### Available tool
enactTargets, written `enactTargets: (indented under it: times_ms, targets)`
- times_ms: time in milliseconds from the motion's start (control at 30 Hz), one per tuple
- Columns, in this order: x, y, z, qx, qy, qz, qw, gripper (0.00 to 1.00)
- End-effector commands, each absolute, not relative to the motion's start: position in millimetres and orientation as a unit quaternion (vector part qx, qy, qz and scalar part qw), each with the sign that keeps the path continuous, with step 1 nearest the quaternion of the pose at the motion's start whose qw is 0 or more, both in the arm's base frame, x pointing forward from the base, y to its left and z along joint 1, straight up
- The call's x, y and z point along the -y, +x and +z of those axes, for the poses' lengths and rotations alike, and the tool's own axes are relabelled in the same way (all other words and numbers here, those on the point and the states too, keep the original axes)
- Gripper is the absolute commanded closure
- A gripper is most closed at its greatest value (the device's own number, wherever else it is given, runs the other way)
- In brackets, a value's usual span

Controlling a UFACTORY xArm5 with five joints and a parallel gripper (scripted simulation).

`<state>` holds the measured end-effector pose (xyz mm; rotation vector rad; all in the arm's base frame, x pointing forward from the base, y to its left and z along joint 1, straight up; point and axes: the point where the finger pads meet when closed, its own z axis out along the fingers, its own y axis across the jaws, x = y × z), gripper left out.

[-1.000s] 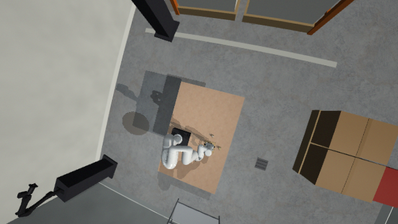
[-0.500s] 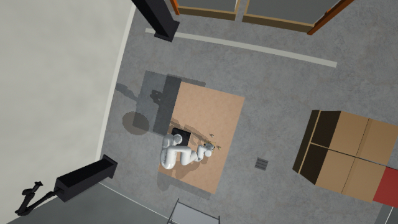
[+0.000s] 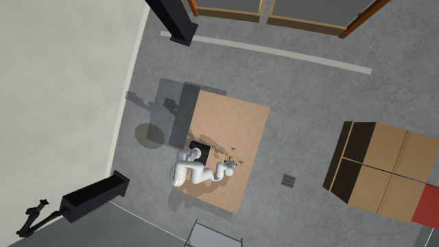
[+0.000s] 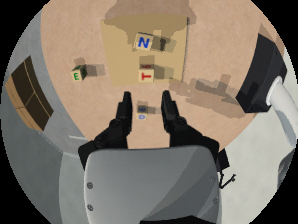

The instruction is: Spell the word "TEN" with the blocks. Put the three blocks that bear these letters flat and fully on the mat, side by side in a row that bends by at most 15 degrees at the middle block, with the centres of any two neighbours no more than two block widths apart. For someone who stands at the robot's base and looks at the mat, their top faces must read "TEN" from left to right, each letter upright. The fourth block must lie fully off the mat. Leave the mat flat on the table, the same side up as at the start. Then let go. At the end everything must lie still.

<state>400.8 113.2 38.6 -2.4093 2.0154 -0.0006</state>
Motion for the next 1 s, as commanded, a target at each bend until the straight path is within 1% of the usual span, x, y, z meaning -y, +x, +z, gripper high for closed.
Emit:
enactTargets:
  times_ms: [0,133,167,833,967]
  targets:
    - [-113.2,400.9,48.4,-0.642,-0.767,0.0,0.0,0.58]
    - [-113.2,400.9,50.1,-0.642,-0.767,0.0,0.0,0.58]
    - [-113.2,400.9,50.1,-0.642,-0.767,0.0,0.0,0.0]
    - [-113.1,400.8,50.0,-0.642,-0.767,0.0,0.0,0.0]
    - [-111.5,400.3,45.5,-0.645,-0.764,0.0,0.0,0.0]
